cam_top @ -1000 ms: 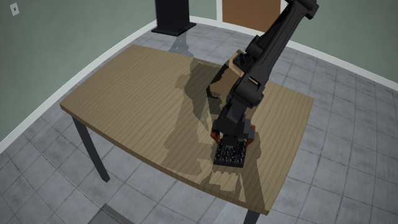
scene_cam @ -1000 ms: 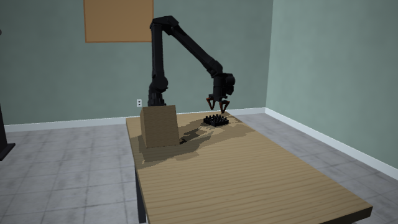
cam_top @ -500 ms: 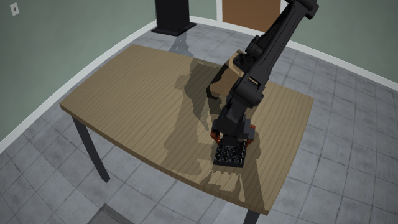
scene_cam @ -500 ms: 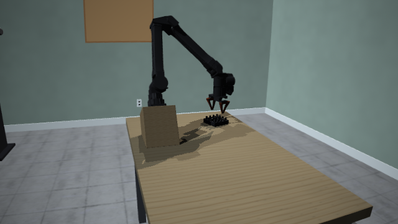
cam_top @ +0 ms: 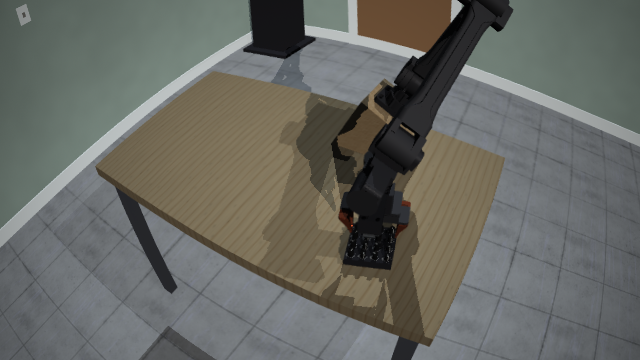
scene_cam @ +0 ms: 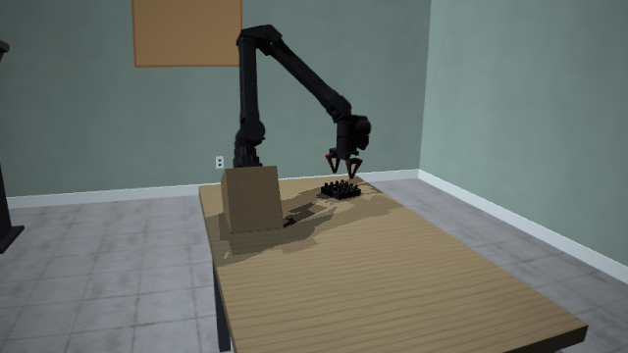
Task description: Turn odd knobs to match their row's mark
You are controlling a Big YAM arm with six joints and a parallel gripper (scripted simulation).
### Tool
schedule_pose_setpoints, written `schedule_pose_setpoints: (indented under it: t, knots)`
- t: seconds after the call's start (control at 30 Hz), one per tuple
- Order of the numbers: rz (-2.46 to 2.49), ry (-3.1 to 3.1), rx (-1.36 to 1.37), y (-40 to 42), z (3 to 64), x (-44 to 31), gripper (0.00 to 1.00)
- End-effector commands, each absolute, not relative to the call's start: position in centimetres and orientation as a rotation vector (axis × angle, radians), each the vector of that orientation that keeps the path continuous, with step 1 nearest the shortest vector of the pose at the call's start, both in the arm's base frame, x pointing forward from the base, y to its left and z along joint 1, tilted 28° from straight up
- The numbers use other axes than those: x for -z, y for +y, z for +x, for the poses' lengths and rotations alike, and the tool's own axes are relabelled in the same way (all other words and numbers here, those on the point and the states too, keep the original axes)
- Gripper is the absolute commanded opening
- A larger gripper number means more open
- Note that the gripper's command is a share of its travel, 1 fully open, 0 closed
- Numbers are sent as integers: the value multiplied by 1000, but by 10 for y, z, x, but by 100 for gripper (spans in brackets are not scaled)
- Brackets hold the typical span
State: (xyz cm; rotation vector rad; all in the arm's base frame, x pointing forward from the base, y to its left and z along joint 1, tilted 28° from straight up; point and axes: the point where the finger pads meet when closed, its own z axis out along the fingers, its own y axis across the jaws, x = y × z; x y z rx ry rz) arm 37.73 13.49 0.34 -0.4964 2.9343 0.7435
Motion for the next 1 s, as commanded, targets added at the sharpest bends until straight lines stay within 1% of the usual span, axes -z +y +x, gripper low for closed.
schedule_pose_setpoints:
  t: [0.0,0.97]
  knots:
    - [-507,2916,-737,134,379,-9,100]
    - [-508,2903,-734,133,380,-12,100]
